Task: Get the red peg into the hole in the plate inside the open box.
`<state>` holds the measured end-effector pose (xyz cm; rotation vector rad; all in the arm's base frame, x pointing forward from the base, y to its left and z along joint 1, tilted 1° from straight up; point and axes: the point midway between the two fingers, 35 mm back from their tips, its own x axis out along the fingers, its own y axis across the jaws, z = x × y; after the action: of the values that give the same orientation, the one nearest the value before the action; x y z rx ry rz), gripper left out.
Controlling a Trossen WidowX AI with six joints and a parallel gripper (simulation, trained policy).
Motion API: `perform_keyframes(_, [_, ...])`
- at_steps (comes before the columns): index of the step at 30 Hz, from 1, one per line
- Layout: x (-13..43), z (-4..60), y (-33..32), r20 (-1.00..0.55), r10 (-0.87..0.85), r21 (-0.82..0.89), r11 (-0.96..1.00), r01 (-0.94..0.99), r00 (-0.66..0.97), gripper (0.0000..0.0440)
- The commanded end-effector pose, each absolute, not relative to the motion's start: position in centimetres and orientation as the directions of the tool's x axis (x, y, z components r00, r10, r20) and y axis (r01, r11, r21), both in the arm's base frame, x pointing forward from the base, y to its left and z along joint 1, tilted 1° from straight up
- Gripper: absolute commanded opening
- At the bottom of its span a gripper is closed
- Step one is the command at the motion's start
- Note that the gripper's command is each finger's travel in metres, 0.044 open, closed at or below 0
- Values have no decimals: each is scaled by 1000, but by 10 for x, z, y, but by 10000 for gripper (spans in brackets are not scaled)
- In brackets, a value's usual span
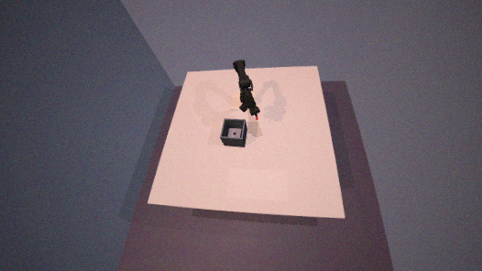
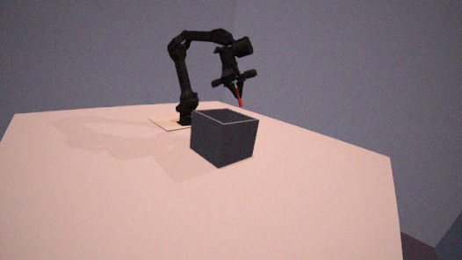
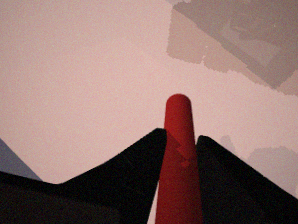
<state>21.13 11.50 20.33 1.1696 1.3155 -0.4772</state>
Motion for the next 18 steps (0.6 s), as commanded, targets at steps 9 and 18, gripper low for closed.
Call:
perform_keyframes(9, [229,227,73,-910,224,410,355,840,349,0])
perform_keyframes(18, [240,226,42,-930,155,367,314,875,334,0])
